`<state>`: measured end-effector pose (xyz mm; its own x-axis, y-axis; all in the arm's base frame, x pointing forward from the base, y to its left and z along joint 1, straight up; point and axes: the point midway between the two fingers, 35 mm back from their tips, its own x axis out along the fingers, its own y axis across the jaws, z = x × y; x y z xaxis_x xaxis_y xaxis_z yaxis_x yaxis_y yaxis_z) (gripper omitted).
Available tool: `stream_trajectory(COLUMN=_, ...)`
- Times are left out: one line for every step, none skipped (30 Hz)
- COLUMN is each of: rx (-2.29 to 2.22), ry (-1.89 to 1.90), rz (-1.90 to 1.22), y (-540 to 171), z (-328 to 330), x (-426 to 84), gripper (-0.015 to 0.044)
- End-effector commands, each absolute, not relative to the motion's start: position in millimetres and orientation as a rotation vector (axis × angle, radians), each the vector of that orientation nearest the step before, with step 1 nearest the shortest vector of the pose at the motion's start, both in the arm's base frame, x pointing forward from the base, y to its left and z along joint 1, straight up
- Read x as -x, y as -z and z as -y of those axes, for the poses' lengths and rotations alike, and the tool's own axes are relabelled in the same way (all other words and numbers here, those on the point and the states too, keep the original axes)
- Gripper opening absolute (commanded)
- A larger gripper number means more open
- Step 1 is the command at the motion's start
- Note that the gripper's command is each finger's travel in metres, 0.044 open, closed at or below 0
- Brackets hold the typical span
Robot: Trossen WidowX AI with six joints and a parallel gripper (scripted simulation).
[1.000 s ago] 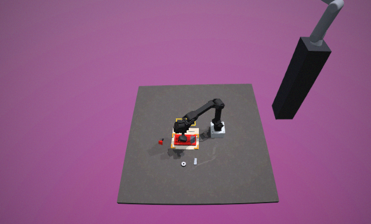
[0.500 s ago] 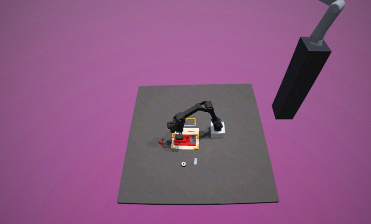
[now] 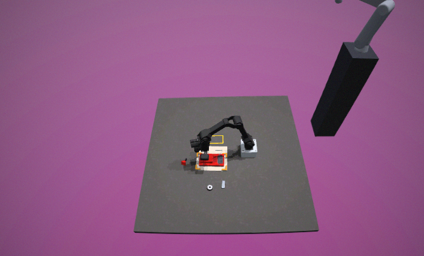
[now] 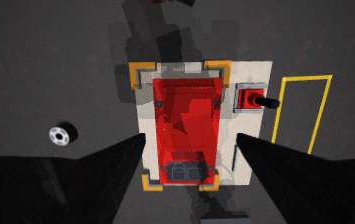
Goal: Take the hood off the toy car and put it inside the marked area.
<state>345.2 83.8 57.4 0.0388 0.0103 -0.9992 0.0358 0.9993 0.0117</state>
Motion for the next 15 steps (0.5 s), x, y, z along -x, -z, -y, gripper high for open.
stream_trajectory(rx=-0.031, ry=0.016, rz=-1.55, y=-47.6, z=-83.6, x=-343.0, gripper=0.044)
stream_trajectory(rx=-0.031, ry=0.016, rz=-1.55, y=-46.7, z=-83.6, x=-343.1, gripper=0.044)
stream_trajectory(rx=-0.031, ry=0.016, rz=-1.55, y=-45.7, z=-83.6, x=-343.2, gripper=0.044)
stream_trajectory(rx=-0.031, ry=0.016, rz=-1.55, y=-44.8, z=-83.7, x=-343.2, gripper=0.044)
stream_trajectory(rx=-0.031, ry=0.016, rz=-1.55, y=-43.8, z=-83.7, x=-343.3, gripper=0.044)
stream_trajectory(rx=-0.031, ry=0.016, rz=-1.55, y=-42.8, z=-83.7, x=-343.3, gripper=0.044)
stream_trajectory(rx=-0.031, ry=0.016, rz=-1.55, y=-41.9, z=-83.7, x=-343.4, gripper=0.044)
stream_trajectory(rx=-0.031, ry=0.016, rz=-1.55, y=-40.9, z=-83.7, x=-343.4, gripper=0.044)
stream_trajectory(rx=-0.031, ry=0.016, rz=-1.55, y=-40.0, z=-83.7, x=-343.5, gripper=0.044)
stream_trajectory(rx=-0.031, ry=0.016, rz=-1.55, y=-39.0, z=-83.7, x=-343.5, gripper=0.044)
stream_trajectory(rx=-0.031, ry=0.016, rz=-1.55, y=-38.1, z=-83.7, x=-343.5, gripper=0.044)
stream_trajectory(rx=-0.031, ry=0.016, rz=-1.55, y=-37.1, z=-83.7, x=-343.6, gripper=0.044)
stream_trajectory(rx=-0.031, ry=0.016, rz=-1.55, y=-36.2, z=-83.7, x=-343.6, gripper=0.044)
stream_trajectory(rx=-0.031, ry=0.016, rz=-1.55, y=-35.2, z=-83.7, x=-343.7, gripper=0.044)
stream_trajectory(rx=-0.031, ry=0.016, rz=-1.55, y=-34.3, z=-83.7, x=-343.7, gripper=0.044)
